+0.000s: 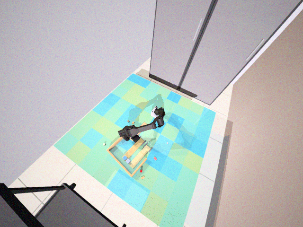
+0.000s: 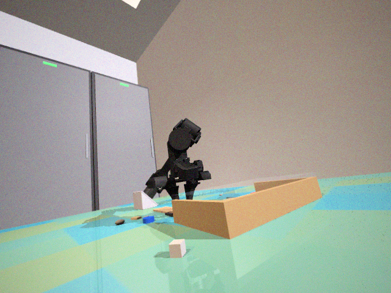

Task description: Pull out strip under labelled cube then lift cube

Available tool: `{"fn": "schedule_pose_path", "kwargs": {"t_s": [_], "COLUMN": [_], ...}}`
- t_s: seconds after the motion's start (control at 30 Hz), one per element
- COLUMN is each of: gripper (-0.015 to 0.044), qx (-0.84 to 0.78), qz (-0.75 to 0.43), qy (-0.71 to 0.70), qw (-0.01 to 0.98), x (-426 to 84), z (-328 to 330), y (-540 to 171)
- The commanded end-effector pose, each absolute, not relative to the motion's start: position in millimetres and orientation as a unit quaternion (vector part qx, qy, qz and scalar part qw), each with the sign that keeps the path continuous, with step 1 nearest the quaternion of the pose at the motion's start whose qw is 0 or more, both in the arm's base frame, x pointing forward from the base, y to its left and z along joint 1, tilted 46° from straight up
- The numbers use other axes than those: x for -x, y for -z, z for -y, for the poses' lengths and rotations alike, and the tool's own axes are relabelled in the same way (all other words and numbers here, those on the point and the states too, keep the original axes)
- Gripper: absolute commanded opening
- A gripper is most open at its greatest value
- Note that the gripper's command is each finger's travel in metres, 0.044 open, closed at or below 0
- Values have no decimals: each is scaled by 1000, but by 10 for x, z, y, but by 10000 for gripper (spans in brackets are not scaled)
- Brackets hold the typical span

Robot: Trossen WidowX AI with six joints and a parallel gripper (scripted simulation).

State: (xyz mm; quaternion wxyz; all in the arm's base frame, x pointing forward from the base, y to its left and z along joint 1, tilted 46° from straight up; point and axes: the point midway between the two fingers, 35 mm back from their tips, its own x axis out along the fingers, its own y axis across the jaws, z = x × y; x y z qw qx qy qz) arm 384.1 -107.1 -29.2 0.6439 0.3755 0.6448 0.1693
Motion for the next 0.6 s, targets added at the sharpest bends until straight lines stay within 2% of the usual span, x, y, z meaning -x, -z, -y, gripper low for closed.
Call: {"fn": "schedule_pose_path", "kwargs": {"t_s": [0.0, 0.27, 0.57], "gripper": [0, 0, 0], "qx": [-376, -378, -378], "qz": [-642, -641, -642], "qy": [-165, -164, -164], "qw": [648, 647, 647], "x": [-3693, -3330, -3150], "z": [1163, 1229, 1200], "y": [178, -9, -38]}}
